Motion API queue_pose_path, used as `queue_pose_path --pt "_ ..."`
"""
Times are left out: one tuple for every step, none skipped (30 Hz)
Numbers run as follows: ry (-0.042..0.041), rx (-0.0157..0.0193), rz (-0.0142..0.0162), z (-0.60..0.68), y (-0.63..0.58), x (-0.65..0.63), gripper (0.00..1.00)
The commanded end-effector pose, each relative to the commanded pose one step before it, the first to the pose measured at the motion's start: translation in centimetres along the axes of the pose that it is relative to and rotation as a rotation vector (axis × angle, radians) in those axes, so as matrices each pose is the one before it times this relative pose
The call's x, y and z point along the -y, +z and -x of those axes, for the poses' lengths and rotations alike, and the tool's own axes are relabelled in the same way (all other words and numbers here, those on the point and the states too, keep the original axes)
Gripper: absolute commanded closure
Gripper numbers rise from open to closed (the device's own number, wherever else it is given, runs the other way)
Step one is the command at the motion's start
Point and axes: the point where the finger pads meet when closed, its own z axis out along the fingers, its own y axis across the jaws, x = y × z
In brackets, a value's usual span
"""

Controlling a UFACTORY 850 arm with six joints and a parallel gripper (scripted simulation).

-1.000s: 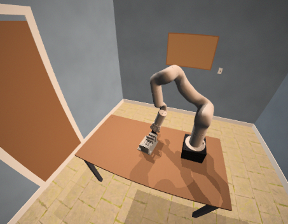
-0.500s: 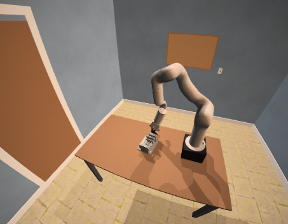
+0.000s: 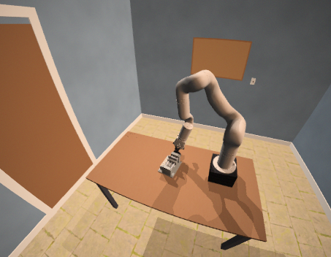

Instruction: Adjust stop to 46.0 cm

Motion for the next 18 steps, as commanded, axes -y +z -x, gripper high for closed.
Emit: queue_pose_path --pt "-0.00002 -0.00006 0.00052 -0.003 -0.676 -0.609 0.94" --pt "0.00000 0.00000 0.00000 0.000 -0.101 -0.158 0.94" --pt "0.00000 0.00000 0.00000 0.000 -0.092 -0.166 0.94" --pt "0.00000 0.00000 0.00000 0.000 0.000 0.000 0.94" --pt "0.00000 0.00000 0.00000 0.000 0.000 0.000 0.94" --pt "0.00000 0.00000 0.00000 0.000 -0.093 -0.167 0.94" --pt "0.00000 0.00000 0.00000 0.000 -0.066 -0.191 0.94" --pt "0.00000 0.00000 0.00000 0.000 -0.067 -0.192 0.94" --pt "0.00000 0.00000 0.00000 0.000 -0.051 -0.206 0.94" --pt "0.00000 0.00000 0.00000 0.000 -0.036 -0.221 0.94" --pt "0.00000 0.00000 0.00000 0.000 -0.028 -0.219 0.94" --pt "0.00000 0.00000 0.00000 0.000 0.004 -0.212 0.94" --pt "0.00000 0.00000 0.00000 0.000 0.003 -0.213 0.94" --pt "0.00000 0.00000 0.00000 0.000 0.033 -0.195 0.94" --pt "0.00000 0.00000 0.00000 0.000 0.037 -0.192 0.94" --pt "0.00000 0.00000 0.00000 0.000 0.045 -0.188 0.94" --pt "0.00000 0.00000 0.00000 0.000 0.067 -0.174 0.94" --pt "0.00000 0.00000 0.00000 0.000 0.066 -0.175 0.94"
